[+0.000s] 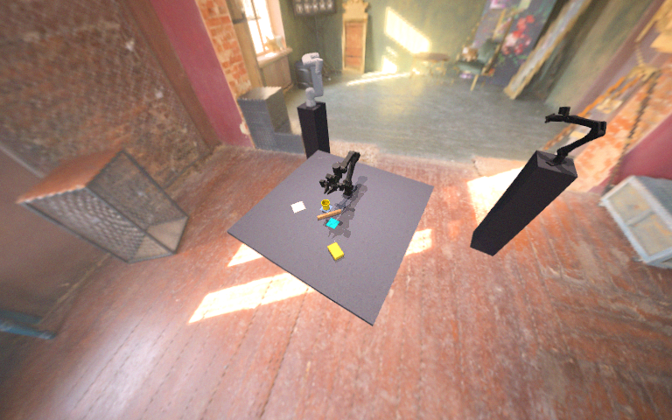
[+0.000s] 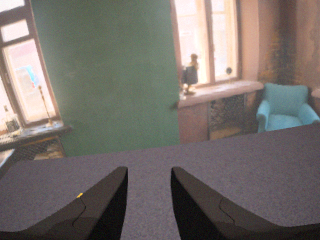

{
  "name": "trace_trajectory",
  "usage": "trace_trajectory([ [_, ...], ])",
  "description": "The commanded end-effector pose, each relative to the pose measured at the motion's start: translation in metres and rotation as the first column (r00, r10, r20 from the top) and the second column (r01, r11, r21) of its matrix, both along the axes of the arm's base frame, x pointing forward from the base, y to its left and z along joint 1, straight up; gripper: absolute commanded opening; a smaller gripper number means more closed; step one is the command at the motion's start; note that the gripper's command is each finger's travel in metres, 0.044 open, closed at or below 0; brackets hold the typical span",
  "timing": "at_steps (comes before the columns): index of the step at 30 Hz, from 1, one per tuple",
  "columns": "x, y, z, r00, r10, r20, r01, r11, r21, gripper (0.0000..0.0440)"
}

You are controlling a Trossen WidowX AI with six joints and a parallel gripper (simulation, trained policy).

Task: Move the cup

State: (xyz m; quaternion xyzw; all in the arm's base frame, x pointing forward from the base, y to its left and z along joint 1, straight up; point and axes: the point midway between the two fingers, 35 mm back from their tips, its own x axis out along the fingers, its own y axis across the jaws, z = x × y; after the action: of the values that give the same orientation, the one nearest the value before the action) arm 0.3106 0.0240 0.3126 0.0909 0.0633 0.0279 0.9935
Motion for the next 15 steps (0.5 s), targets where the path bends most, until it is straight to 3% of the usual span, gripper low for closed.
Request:
trace_trajectory([
  [1, 0.001, 0.006, -0.002, 0.999, 0.015, -0.039, -0.014, 0.999, 0.034, 0.0111],
  [15, 0.0, 0.029, -0.017, 0.965, 0.065, -0.254, -0.022, 0.986, 0.166, 0.0113],
])
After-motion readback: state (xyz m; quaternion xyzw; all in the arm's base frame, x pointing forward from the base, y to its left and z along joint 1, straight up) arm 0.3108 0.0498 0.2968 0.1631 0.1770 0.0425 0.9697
